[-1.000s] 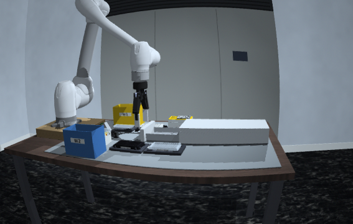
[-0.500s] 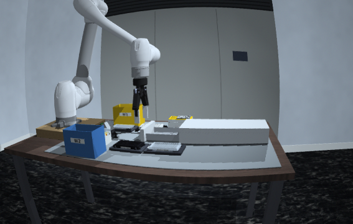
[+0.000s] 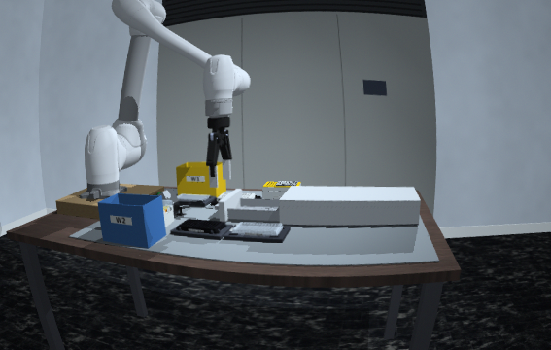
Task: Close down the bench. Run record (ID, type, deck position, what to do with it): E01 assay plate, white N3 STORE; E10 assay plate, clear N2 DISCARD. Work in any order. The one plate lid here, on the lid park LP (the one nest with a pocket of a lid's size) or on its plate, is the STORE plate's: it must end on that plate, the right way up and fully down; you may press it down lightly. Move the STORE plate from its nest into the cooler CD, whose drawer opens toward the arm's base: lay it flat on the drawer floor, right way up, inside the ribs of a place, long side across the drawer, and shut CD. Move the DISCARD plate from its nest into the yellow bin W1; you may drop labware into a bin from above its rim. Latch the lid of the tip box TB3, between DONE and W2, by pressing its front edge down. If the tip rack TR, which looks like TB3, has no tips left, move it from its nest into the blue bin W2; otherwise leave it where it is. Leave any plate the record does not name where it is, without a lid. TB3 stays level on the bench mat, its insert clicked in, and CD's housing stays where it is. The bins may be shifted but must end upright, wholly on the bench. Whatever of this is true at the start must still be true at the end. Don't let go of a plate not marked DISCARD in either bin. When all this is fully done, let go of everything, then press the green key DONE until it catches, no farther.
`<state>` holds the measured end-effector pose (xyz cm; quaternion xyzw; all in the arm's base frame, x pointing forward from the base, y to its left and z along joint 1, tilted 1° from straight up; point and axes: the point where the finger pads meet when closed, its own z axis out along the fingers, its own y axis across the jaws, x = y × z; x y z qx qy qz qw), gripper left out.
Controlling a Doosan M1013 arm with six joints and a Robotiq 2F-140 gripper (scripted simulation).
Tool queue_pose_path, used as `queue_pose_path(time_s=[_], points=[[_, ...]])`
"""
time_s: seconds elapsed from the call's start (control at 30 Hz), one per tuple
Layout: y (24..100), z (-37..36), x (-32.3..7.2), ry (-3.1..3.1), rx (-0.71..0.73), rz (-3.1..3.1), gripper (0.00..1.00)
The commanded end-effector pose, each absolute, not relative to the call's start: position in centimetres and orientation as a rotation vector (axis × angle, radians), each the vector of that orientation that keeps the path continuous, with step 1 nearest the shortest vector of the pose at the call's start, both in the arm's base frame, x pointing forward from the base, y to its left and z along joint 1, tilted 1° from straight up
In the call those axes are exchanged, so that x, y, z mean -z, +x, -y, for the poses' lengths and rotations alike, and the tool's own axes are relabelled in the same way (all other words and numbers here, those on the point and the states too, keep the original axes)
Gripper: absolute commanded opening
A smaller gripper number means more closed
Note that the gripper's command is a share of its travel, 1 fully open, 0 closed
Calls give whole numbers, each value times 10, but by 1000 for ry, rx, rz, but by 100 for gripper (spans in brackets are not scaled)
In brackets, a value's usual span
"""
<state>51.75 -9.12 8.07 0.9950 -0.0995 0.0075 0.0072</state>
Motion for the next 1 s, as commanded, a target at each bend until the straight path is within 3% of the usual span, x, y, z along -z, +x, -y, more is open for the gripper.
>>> queue_pose_path(time_s=[0.0, 0.97], points=[[517, 91, -84, 3112, -23, 311, 87], [517, 91, -114, 3112, -23, 311, 87]])
